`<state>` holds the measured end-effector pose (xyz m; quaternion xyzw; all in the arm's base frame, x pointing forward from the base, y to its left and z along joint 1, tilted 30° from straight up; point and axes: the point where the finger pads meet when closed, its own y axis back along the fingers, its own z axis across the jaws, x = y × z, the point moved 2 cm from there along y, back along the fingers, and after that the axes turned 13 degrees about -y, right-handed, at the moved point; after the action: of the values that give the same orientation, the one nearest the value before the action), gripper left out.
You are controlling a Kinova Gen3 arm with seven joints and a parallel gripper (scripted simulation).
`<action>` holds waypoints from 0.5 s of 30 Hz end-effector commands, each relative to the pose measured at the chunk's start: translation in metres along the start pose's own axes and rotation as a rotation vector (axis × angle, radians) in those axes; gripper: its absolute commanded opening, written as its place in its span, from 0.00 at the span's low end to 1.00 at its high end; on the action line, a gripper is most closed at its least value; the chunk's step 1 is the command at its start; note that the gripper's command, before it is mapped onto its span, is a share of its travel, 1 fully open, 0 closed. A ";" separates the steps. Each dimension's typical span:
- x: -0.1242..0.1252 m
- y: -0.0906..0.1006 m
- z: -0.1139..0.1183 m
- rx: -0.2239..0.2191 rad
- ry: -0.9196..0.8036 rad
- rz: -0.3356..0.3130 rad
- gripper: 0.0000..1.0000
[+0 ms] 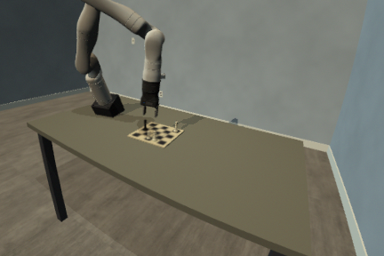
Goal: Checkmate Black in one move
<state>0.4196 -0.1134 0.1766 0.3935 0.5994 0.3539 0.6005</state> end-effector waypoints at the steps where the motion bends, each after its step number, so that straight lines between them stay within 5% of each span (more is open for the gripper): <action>1: 0.004 0.003 0.002 -0.015 0.011 -0.008 1.00; 15: 0.011 0.008 0.006 -0.045 0.027 -0.028 1.00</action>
<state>0.4256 -0.1033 0.1782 0.3689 0.6042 0.3620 0.6064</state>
